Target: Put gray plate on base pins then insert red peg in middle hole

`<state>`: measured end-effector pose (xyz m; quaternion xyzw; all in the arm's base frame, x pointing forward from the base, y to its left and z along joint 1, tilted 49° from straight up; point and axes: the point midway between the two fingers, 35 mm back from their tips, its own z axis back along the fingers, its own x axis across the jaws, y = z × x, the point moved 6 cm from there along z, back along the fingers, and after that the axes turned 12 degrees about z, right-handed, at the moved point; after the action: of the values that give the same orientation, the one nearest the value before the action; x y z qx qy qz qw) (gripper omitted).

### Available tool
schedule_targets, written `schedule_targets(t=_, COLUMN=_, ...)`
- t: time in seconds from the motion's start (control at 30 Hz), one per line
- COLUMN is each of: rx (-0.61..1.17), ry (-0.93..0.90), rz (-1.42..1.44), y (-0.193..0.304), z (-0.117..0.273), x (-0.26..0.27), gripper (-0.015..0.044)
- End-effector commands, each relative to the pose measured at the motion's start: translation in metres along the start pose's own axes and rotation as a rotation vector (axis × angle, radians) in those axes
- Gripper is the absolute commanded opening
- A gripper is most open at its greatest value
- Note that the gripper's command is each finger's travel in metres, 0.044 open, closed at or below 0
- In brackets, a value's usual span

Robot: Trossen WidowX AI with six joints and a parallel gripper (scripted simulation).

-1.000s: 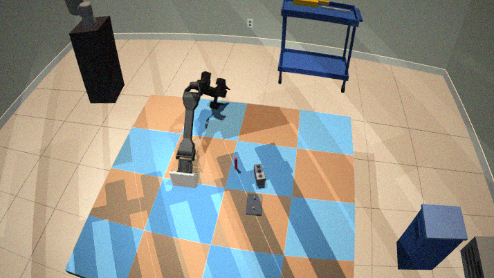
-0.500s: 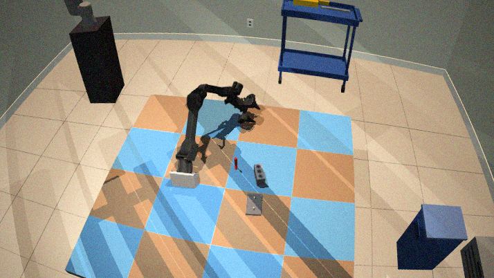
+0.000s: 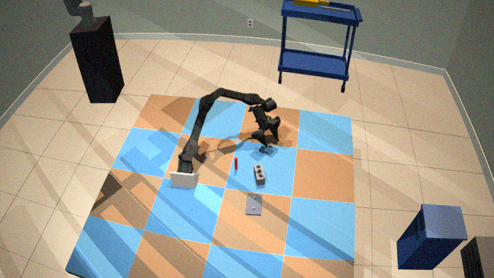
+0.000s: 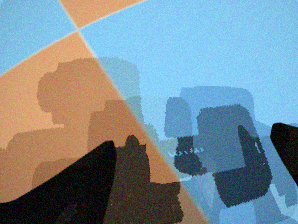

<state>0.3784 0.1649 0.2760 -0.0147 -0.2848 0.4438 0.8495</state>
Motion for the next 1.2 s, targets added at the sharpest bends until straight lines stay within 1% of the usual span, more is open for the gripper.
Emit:
schedule_targets(t=0.0, rx=0.165, ry=0.112, rz=-0.077, y=-0.037, z=-0.023, x=-0.055, gripper=0.044)
schedule_targets(t=0.13, rx=0.335, ry=0.162, rz=-0.207, y=-0.067, z=-0.033, x=-0.114, gripper=0.044)
schedule_targets(t=0.23, rx=0.465, ry=0.155, rz=-0.339, y=-0.087, z=-0.034, x=-0.161, gripper=0.044)
schedule_targets(t=0.4, rx=0.639, ry=0.062, rz=-0.583, y=-0.108, z=-0.023, x=-0.234, gripper=0.044)
schedule_targets(t=0.5, rx=0.696, ry=-0.01, rz=-0.702, y=-0.115, z=-0.015, x=-0.264, gripper=0.044)
schedule_targets(t=0.8, rx=0.7, ry=-0.017, rz=-0.712, y=-0.114, z=-0.016, x=-0.266, gripper=0.044)
schedule_targets(t=1.0, rx=0.725, ry=-0.047, rz=-0.748, y=-0.079, z=-0.064, x=-0.253, gripper=0.044)
schedule_targets(t=1.17, rx=0.727, ry=-0.048, rz=-0.75, y=-0.077, z=-0.066, x=-0.252, gripper=0.044)
